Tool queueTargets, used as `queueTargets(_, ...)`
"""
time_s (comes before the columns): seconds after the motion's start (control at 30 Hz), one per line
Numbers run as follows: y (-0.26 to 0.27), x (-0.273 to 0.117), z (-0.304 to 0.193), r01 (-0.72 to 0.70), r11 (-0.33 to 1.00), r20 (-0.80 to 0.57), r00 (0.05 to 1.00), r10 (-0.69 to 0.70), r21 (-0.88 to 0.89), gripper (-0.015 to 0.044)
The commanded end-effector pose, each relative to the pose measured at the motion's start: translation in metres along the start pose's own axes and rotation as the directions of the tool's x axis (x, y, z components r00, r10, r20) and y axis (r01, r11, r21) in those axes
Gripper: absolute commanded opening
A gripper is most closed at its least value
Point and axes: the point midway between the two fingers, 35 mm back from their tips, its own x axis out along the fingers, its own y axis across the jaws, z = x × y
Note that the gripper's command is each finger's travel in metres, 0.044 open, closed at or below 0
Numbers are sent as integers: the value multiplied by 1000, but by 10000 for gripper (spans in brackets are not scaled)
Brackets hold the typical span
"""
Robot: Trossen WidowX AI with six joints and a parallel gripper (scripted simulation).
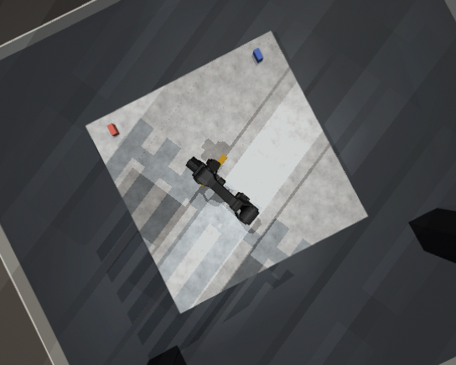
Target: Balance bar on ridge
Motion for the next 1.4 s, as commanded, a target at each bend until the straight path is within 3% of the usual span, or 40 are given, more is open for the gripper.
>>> queueTargets(0.0, 1, -1, -14, -1, 996, -4, 1000, 1, 93, 0)
queueTargets(1.37, 6, 43, -18, -1, 993, -5, 1000, 1, 119, 0)
